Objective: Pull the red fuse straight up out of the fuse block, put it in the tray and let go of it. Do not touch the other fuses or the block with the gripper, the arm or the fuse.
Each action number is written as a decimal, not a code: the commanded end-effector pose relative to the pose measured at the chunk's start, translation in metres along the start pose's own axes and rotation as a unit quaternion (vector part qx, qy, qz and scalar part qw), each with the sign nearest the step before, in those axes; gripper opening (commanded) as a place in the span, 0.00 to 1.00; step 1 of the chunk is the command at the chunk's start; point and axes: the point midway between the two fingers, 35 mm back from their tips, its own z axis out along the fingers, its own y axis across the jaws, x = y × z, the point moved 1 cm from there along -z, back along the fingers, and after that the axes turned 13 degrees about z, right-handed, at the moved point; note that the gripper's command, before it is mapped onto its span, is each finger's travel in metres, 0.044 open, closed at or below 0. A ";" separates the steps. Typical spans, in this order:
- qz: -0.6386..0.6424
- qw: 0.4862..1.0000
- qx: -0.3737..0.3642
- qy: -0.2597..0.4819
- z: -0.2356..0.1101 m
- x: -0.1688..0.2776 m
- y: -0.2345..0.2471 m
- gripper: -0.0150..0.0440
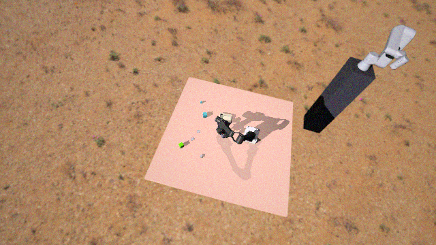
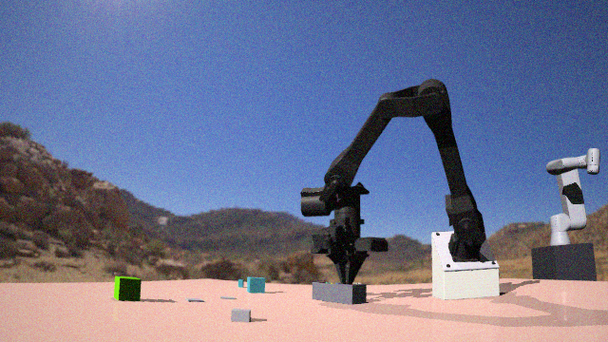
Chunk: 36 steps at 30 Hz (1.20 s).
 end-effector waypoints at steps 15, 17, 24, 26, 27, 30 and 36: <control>0.000 1.000 0.000 0.000 -0.003 0.000 0.000 0.25; 0.000 1.000 0.000 0.000 -0.004 0.000 0.000 0.25; 0.001 1.000 0.000 0.000 -0.007 0.000 0.000 0.25; 0.001 1.000 0.000 0.000 -0.008 0.000 -0.001 0.25; 0.001 1.000 0.000 0.000 -0.008 0.000 -0.001 0.25; 0.001 1.000 0.000 0.000 -0.010 0.000 -0.001 0.25; 0.001 1.000 0.000 0.000 -0.013 0.000 -0.001 0.25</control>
